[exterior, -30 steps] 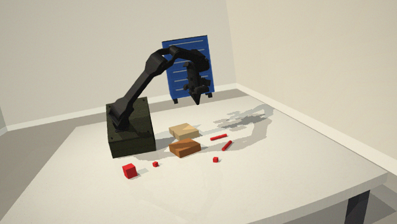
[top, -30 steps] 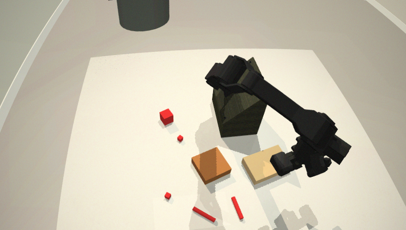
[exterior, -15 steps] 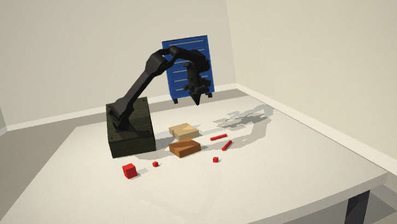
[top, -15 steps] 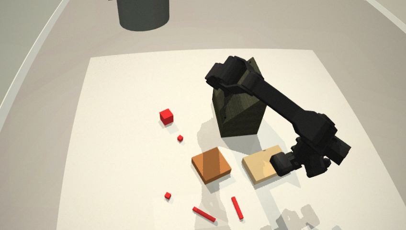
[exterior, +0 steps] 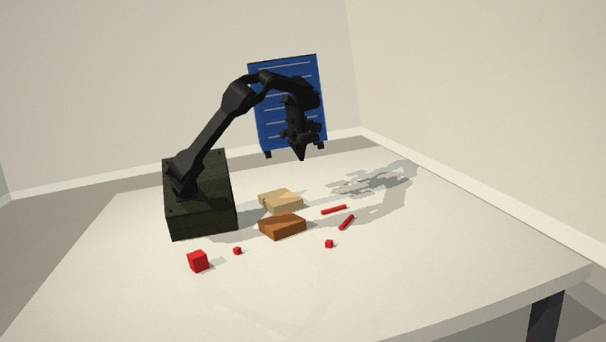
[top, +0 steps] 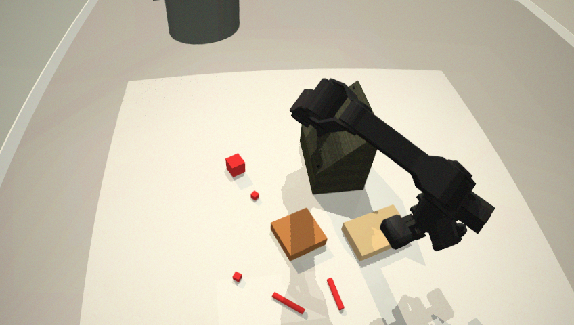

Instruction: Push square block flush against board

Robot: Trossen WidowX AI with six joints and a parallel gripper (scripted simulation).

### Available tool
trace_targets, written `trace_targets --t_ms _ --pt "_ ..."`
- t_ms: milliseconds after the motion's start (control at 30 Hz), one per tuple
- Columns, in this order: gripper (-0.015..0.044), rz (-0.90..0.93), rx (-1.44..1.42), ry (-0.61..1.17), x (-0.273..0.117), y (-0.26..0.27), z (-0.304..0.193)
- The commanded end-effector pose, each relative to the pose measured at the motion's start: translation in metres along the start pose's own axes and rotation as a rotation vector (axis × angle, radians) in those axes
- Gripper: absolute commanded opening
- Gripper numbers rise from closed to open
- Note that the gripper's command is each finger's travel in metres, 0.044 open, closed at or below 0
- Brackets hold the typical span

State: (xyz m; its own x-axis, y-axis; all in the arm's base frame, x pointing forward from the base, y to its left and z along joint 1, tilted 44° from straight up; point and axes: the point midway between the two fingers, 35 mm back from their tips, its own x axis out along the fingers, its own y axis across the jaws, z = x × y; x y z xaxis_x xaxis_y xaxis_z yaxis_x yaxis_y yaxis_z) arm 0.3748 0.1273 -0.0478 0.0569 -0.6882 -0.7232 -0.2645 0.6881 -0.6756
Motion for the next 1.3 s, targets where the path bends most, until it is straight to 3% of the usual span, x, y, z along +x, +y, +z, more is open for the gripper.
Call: trace_targets --t_ms 0,333,800,1267 --pt "0.0 0.004 -0.009 0.0 0.001 -0.028 -0.011" --pt "0.0 0.033 -0.036 -0.01 0.018 -0.118 -0.093" --pt "0.0 -0.008 -0.107 0.013 0.067 -0.161 -0.244" --pt "0.0 -0.001 -0.113 0.024 0.069 -0.159 -0.246"
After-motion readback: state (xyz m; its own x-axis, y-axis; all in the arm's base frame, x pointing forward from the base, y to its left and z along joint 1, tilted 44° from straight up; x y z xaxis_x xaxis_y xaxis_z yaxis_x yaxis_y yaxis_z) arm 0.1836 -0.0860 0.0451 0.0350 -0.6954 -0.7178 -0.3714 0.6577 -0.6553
